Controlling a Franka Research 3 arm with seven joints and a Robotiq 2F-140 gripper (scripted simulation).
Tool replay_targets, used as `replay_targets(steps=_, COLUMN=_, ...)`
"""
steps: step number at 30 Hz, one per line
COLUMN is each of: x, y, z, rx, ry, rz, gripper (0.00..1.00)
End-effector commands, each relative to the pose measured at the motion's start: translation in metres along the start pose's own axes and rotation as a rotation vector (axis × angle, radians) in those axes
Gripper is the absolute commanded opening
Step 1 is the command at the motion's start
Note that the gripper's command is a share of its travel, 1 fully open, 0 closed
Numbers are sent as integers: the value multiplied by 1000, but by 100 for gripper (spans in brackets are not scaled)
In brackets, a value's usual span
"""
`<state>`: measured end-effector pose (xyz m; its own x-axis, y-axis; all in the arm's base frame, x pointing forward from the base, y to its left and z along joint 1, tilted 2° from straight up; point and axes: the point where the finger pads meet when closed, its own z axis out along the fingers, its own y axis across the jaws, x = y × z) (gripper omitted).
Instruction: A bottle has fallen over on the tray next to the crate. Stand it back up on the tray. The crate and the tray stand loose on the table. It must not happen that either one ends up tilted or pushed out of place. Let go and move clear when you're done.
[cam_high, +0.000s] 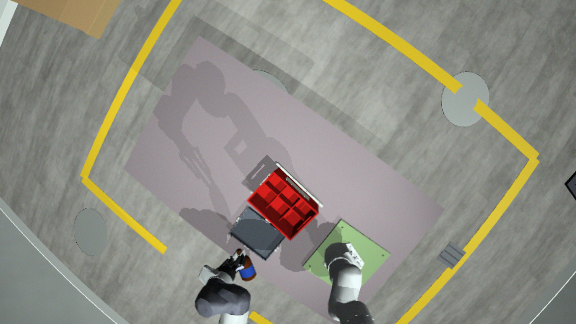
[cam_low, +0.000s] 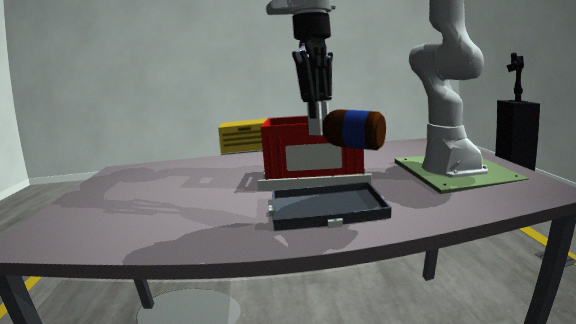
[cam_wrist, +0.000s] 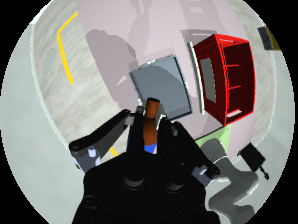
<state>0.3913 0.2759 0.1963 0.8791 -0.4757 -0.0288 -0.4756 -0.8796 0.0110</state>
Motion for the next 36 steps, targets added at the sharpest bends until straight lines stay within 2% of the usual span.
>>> replay_targets(steps=1, x=1, y=-1, z=-2, rx=3, ry=1, rz=7, gripper=0)
replay_targets(steps=13, x=0, y=-1, z=-2, rx=1, ry=22, rz=8, gripper=0)
replay_targets(steps=36, x=-2, y=-1, z=-2, rx=2, ry=155, rz=8, gripper=0)
